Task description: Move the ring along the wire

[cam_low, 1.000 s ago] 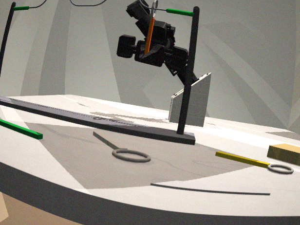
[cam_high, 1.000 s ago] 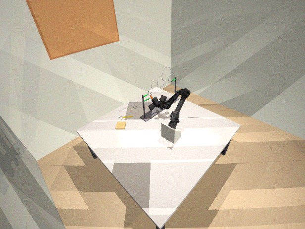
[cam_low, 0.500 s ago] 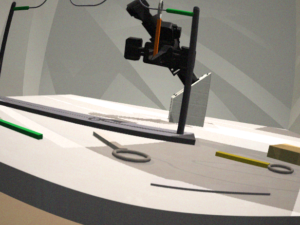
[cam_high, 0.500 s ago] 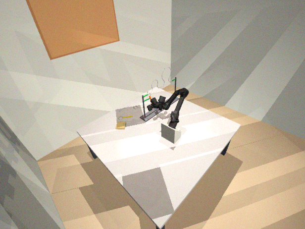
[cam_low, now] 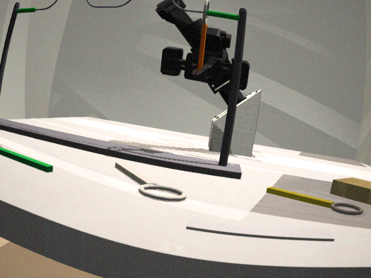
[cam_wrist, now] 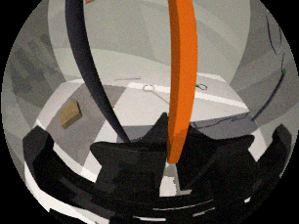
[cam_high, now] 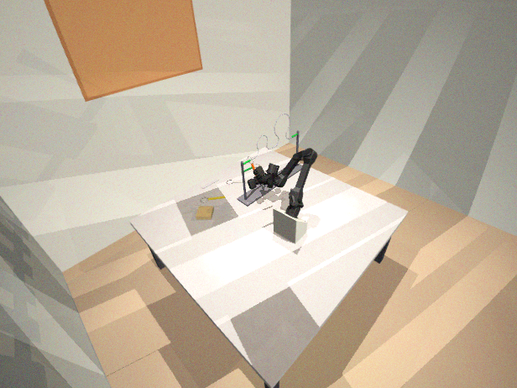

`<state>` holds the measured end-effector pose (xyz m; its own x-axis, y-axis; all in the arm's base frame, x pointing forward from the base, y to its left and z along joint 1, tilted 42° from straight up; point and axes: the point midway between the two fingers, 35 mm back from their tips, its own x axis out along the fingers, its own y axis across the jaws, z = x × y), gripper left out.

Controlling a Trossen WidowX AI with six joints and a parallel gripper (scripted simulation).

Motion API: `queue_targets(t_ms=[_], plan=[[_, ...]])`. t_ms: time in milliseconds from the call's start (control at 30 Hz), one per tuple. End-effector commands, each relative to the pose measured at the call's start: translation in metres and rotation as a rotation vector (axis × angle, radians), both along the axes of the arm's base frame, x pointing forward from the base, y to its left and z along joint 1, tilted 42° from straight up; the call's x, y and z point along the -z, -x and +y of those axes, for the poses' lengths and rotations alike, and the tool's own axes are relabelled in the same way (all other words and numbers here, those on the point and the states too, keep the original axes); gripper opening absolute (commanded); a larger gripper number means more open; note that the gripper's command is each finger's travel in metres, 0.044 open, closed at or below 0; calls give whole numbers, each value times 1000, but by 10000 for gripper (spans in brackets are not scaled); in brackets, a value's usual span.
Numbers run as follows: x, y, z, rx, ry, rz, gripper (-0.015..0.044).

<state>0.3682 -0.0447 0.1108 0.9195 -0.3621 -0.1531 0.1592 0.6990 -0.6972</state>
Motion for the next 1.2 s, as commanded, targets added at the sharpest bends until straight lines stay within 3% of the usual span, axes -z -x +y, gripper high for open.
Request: queue_targets(t_ms=[0, 1167], plan=[[4, 0, 3, 4, -3, 2, -150], [26, -1, 1, 3, -3, 1, -150]])
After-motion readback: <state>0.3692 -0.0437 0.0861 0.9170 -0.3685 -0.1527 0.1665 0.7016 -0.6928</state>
